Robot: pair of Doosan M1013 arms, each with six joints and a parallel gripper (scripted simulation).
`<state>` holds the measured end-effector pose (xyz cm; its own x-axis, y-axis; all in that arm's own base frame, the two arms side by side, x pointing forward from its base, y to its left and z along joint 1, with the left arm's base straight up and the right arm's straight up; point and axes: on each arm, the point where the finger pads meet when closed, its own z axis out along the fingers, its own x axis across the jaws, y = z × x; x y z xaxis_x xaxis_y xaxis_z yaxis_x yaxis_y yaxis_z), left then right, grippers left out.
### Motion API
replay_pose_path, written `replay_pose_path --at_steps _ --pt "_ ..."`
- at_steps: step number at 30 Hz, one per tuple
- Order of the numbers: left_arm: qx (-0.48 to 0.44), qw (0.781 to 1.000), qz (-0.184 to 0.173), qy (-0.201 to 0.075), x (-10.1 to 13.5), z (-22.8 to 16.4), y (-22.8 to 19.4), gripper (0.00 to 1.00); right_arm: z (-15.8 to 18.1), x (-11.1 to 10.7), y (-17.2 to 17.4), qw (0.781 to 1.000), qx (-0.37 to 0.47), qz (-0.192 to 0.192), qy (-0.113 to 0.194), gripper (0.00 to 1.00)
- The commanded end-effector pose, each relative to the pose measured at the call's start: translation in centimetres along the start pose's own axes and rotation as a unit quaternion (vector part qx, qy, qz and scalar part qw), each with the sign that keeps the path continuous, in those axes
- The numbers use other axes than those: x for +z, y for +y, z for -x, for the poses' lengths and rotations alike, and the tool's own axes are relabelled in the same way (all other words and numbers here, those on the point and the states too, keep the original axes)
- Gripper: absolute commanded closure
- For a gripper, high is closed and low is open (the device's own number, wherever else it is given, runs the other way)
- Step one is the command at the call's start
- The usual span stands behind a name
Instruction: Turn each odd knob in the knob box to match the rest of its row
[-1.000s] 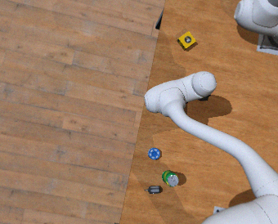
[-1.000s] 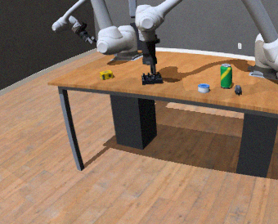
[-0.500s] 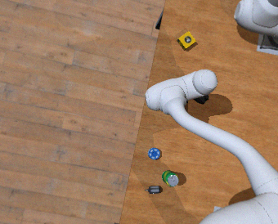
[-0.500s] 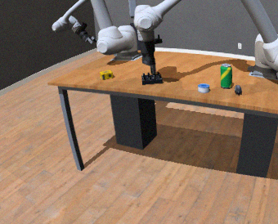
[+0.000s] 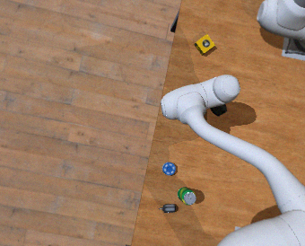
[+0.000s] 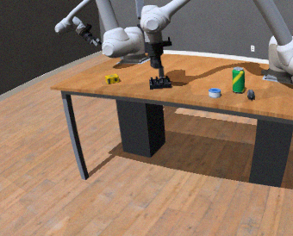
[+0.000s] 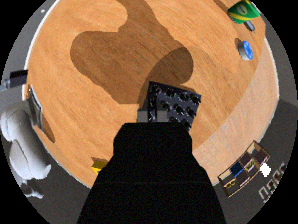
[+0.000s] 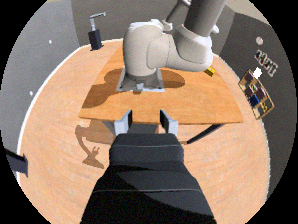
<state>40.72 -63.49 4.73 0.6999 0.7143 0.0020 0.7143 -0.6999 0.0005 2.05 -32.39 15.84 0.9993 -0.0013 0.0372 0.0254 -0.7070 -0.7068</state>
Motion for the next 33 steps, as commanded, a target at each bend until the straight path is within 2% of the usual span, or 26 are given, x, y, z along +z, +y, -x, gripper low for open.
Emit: replay_pose_path --at_steps 1,13,33 --pt "0.027 1.000 0.000 -0.001 -0.11 0.01 0.05 0.70 -0.01 -0.04 -0.01 1.000 0.000 0.000 0.000 0.00" --pt "0.108 0.994 0.001 -0.001 -0.11 0.01 0.05 0.70 -0.01 -0.04 -0.01 1.000 0.000 0.000 0.000 0.00" --pt "0.140 0.990 0.001 -0.001 -0.11 0.01 0.05 0.70 -0.01 -0.04 -0.01 1.000 0.000 0.000 0.000 0.00"
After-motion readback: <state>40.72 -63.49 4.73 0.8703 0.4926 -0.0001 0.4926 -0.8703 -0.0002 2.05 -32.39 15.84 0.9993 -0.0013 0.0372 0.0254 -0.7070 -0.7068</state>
